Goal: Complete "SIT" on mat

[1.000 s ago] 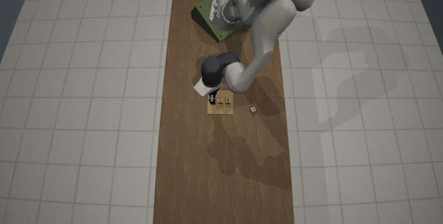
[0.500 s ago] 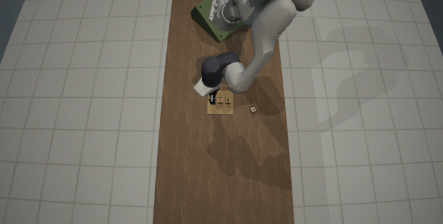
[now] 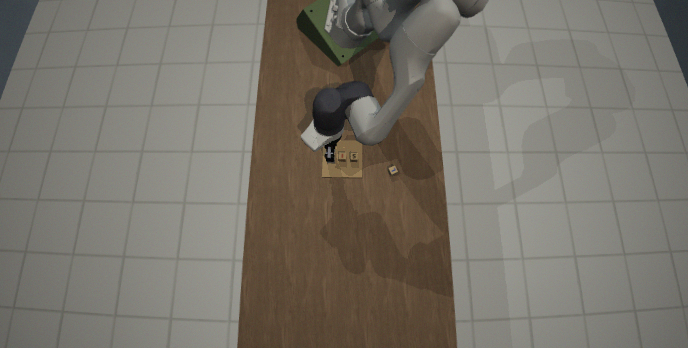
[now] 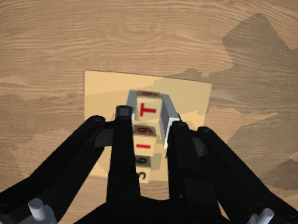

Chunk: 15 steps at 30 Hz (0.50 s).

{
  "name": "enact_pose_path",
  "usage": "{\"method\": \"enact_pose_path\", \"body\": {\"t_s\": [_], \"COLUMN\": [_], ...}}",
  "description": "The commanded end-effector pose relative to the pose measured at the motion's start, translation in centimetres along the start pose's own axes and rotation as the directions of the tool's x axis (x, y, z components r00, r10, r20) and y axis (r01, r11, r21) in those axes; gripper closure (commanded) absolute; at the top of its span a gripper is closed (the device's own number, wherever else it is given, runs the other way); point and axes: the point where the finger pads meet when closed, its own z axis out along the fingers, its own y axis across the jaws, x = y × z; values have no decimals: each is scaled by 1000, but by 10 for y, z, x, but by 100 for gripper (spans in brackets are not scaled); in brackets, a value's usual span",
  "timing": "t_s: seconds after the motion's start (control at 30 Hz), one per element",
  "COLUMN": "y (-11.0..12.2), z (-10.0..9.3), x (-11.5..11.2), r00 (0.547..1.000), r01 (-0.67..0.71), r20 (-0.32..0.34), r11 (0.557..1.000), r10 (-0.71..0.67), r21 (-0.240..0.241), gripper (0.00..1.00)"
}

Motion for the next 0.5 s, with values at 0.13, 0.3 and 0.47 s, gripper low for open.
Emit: {"method": "enact_pose_path", "body": {"t_s": [0.13,0.3,0.47], "y": [0,0,0], "z": [1,1,1], "x": [-1,-1,-1], "r00": [1000,1000,1000], "r01": [5,5,5], "r20": [1,1,1], "r11": [1000,1000,1000], "r10": [-5,-5,-5], "r21": [1,1,1], "gripper": [80,75,75]}}
